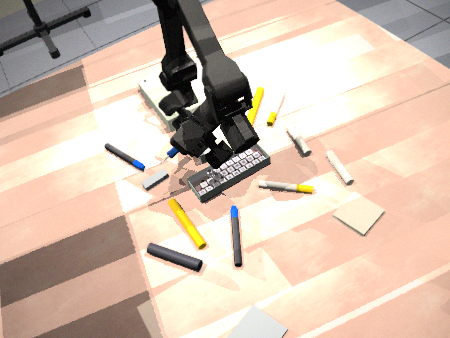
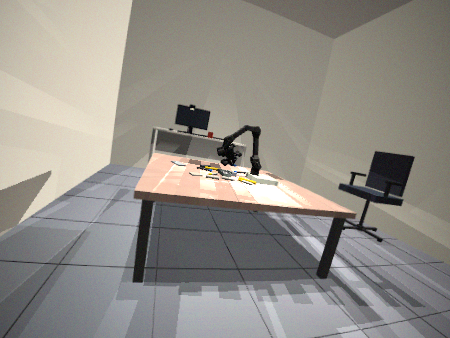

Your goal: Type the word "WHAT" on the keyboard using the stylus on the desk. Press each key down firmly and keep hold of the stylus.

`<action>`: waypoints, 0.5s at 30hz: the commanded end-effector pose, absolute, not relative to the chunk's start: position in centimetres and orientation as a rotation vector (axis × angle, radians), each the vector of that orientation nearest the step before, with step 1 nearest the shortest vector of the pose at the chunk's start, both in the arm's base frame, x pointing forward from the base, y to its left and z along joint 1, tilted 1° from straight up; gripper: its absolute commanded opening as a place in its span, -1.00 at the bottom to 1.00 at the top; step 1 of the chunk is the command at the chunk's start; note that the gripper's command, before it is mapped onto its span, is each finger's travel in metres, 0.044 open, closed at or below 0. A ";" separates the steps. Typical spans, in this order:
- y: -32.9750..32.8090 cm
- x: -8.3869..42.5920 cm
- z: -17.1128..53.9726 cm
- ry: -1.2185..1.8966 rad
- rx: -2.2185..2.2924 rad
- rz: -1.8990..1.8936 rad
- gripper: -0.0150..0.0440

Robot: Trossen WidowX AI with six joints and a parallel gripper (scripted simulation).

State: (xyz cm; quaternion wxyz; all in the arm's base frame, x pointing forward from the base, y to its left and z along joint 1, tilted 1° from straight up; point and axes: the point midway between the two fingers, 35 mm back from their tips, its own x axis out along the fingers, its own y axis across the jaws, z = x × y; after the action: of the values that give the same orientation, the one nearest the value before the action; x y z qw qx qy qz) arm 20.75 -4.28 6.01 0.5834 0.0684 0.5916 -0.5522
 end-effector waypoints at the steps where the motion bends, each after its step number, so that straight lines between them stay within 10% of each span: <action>1: -3.7 21.4 6.4 1.441 0.024 -1.176 -0.49; 15: -1.1 22.7 7.3 1.644 -0.524 -0.730 -0.49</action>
State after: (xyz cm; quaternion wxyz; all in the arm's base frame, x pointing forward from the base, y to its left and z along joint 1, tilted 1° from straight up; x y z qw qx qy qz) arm 22.21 -1.69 7.02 0.5963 -0.1826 0.6991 -0.3497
